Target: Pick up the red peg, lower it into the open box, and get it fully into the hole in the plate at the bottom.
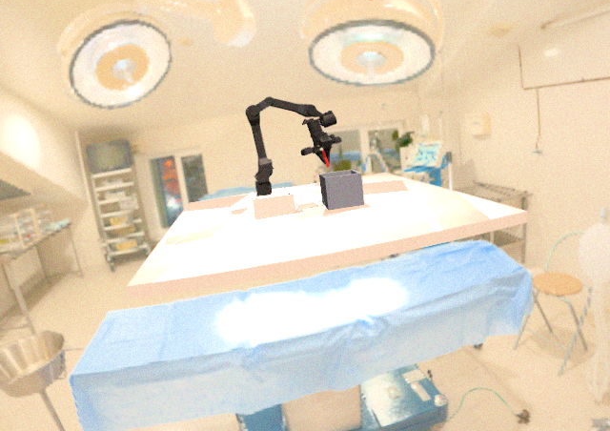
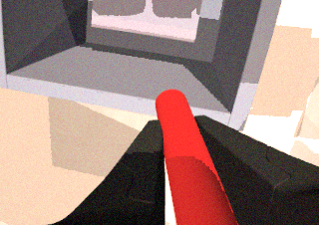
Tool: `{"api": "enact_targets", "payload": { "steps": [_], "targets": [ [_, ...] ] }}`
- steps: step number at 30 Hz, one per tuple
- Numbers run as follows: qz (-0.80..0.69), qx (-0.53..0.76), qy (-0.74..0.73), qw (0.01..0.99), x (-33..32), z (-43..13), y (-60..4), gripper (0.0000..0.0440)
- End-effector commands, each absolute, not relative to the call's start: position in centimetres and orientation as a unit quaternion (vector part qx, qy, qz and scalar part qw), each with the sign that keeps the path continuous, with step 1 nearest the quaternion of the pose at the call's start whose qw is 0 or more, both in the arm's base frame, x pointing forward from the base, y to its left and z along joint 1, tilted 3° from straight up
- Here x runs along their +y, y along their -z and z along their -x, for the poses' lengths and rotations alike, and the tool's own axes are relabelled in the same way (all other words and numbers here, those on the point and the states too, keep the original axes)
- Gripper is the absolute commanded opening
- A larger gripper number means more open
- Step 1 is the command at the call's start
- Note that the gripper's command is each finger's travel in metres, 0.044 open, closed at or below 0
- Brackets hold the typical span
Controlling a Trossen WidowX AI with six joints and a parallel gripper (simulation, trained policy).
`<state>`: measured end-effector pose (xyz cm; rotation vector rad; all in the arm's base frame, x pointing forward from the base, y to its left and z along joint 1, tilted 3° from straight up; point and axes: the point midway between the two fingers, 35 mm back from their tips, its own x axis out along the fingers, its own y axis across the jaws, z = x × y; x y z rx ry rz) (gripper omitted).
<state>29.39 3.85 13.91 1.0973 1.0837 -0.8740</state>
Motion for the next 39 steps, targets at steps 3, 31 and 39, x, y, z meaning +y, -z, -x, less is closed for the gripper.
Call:
{"api": "enact_targets", "payload": {
  "steps": [3, 31, 39],
  "targets": [
    [-0.471, 0.484, 0.392, 0.626, 2.6, -29.7, -13.2, 0.0],
    [-0.454, 0.513, 0.402, 0.608, -0.8, -32.0, -8.3, 0.0],
    [-0.452, 0.516, 0.394, 0.612, -1.3, -33.1, -7.0, 0.0]
  ]
}}
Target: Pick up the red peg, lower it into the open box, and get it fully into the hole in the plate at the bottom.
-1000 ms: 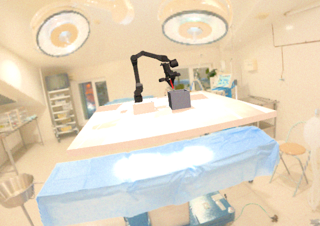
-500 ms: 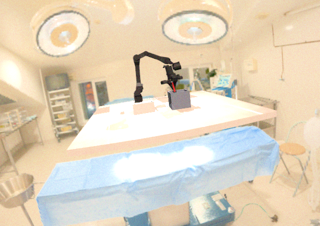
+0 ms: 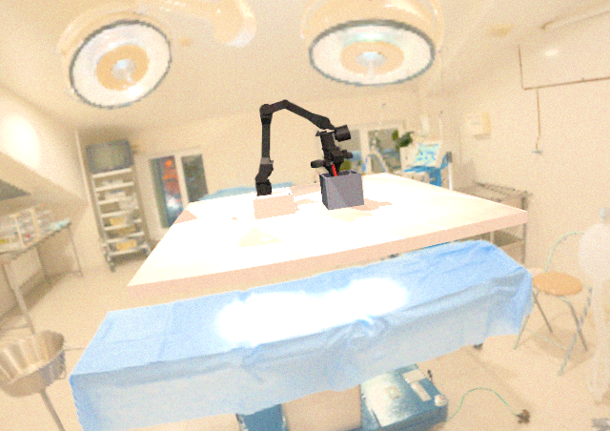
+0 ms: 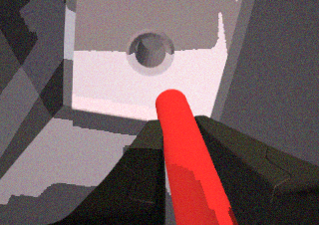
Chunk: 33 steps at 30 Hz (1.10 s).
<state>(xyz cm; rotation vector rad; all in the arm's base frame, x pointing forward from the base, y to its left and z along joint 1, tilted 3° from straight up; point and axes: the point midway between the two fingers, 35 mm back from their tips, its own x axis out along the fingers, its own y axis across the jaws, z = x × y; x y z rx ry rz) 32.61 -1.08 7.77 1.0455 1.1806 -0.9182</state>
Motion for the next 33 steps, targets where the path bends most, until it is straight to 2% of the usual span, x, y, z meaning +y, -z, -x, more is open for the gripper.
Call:
{"api": "enact_targets", "payload": {
  "steps": [1, 18, 20, 25, 29, 33],
  "targets": [
    [-0.451, 0.517, 0.393, 0.612, -1.4, -33.2, -6.8, 0.0],
    [-0.426, 0.536, 0.388, 0.617, -2.1, -34.3, -3.6, 0.0003],
    [-0.422, 0.54, 0.388, 0.616, -2.2, -34.3, -3.3, 0.0023],
    [-0.412, 0.556, 0.391, 0.607, -2.2, -34.0, -2.5, 0.0126],
    [-0.417, 0.566, 0.385, 0.598, -2.0, -34.0, -2.5, 0.0136],
    [-0.43, 0.577, 0.377, 0.583, -2.1, -34.3, -3.0, 0.0179]
  ]
}}
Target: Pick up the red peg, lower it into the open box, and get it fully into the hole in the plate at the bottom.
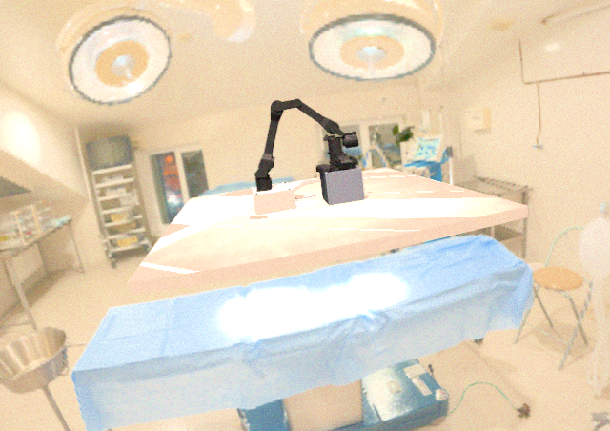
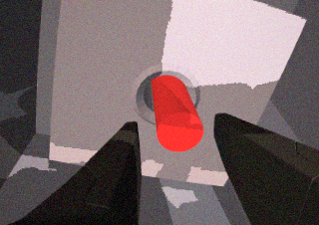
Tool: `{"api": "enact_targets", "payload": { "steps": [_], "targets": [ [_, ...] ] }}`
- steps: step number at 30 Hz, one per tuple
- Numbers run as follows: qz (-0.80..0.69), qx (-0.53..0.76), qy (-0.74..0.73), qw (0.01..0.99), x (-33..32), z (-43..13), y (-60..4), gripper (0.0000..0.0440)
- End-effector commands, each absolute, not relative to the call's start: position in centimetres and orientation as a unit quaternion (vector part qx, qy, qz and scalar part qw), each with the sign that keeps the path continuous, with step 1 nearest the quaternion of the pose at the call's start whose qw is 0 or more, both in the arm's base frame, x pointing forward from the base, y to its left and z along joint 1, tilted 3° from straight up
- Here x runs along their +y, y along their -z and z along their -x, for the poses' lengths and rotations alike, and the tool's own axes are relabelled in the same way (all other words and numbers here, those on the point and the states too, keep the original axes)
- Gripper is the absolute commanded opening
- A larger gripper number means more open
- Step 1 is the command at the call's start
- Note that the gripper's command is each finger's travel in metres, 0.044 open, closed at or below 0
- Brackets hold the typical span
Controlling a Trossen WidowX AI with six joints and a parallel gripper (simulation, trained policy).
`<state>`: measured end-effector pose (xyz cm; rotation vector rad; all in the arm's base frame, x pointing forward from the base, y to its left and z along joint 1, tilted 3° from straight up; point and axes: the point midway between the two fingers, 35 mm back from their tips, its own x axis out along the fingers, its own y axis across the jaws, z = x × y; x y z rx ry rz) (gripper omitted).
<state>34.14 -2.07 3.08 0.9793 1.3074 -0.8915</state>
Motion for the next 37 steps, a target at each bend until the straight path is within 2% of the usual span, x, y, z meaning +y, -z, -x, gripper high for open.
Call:
{"api": "enact_targets", "payload": {
  "steps": [1, 20, 22, 27, 29, 37],
  "targets": [
    [-0.433, 0.579, 0.376, 0.58, -2.1, -34.4, -3.2, 0.0184],
    [-0.477, 0.61, 0.353, 0.525, -3.2, -34.5, -5.2, 0.0227],
    [-0.481, 0.611, 0.352, 0.521, -3.3, -34.5, -5.4, 0.0212],
    [-0.491, 0.608, 0.344, 0.52, -3.8, -35.0, -5.9, 0.0125],
    [-0.495, 0.605, 0.338, 0.524, -4.0, -35.4, -6.0, 0.0105],
    [-0.517, 0.593, 0.31, 0.535, -4.5, -37.1, -7.5, 0.0097]
  ]
}}
